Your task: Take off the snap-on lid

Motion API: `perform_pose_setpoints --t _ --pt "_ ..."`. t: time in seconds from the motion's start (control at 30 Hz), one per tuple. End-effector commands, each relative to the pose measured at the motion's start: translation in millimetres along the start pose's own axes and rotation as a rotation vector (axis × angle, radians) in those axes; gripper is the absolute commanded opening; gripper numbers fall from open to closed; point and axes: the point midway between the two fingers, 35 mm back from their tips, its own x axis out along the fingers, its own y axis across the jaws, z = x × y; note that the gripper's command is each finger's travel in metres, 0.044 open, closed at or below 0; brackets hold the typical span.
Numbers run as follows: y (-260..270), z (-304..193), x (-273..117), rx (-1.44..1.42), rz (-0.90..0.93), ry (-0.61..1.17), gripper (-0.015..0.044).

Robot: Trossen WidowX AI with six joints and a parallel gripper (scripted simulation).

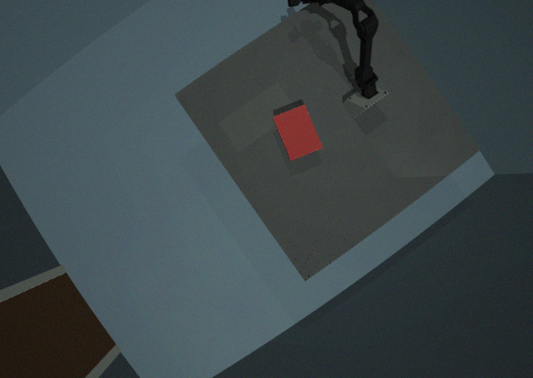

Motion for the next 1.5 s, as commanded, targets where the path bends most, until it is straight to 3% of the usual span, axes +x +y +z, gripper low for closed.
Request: perform_pose_setpoints --t 0.0,0.5,0.77,0.87,1.17,1.47 --pt "40 -26 -3 0.082 0.072 0.033 0.0235" --pt "166 -142 -44 0.333 0.254 0.246 0.0235" --pt "224 -245 -105 0.399 0.300 0.439 0.0235" --pt "230 -268 -120 0.397 0.300 0.476 0.0235" --pt "238 -372 -212 0.355 0.316 0.617 0.0235" --pt "198 -451 -317 0.281 0.397 0.681 0.0235"
